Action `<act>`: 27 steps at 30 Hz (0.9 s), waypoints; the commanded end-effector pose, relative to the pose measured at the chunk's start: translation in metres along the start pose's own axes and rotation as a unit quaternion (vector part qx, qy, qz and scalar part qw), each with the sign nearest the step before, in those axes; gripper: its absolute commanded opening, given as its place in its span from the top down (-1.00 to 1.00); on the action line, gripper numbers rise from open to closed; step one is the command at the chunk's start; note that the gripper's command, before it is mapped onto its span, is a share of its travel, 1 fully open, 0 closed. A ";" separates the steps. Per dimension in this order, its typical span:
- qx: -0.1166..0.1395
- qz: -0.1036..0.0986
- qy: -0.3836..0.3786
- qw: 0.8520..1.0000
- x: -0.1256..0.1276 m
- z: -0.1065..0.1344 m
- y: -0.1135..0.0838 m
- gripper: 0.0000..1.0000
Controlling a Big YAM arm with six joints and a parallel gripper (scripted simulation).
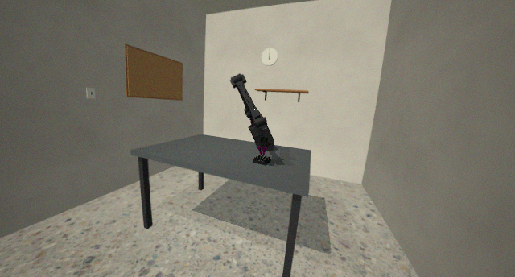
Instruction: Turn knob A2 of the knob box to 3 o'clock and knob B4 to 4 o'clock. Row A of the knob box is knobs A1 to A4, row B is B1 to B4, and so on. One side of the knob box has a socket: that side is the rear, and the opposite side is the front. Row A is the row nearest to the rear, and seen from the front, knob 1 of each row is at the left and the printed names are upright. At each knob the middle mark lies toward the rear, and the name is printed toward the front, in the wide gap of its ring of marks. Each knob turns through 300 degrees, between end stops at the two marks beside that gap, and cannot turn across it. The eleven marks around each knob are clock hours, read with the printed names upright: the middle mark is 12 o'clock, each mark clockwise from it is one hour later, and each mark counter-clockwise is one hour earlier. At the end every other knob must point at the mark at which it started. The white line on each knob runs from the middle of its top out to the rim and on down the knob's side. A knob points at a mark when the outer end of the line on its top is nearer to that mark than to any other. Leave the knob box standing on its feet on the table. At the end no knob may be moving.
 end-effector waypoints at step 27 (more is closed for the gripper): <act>-0.009 -0.006 -0.119 0.993 0.001 0.000 -0.032 0.64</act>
Point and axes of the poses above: the point where the finger pads meet when closed, its own y axis out along the fingers, its own x axis across the jaws, z = x × y, the point moved 10 cm from there along -y, back along the fingers, and after that the axes turned 12 degrees about y, right-handed, at the moved point
